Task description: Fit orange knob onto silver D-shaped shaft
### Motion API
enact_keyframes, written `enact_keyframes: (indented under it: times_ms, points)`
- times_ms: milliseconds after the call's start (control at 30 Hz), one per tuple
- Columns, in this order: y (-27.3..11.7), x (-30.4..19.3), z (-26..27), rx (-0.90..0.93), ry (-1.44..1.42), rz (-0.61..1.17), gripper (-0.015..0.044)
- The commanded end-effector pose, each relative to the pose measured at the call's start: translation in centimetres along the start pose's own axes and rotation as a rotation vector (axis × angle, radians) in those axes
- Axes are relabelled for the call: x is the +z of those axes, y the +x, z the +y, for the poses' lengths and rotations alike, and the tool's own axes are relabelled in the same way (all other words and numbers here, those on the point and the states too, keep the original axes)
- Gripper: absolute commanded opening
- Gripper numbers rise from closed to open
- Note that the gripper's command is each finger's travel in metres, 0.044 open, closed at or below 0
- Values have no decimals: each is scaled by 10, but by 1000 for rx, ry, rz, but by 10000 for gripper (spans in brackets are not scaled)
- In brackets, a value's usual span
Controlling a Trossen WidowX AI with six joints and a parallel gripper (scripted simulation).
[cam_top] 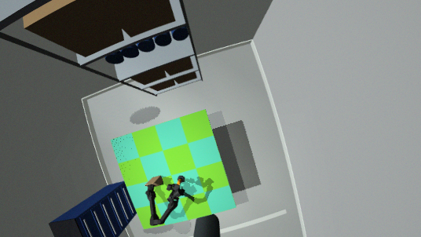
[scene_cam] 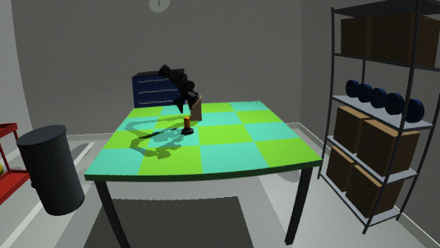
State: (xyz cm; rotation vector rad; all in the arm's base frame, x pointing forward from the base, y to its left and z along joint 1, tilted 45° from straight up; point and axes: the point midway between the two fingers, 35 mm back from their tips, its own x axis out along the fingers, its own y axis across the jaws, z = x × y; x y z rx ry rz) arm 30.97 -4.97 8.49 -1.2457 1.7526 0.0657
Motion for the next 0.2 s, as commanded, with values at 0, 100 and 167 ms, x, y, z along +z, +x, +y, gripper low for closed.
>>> enact_keyframes:
  times_ms: [0,100,167]
  points:
    - [-3,0,1,14,3,14,440]
    - [-3,0,1,14,3,14,440]
    - [-3,0,1,14,3,14,440]
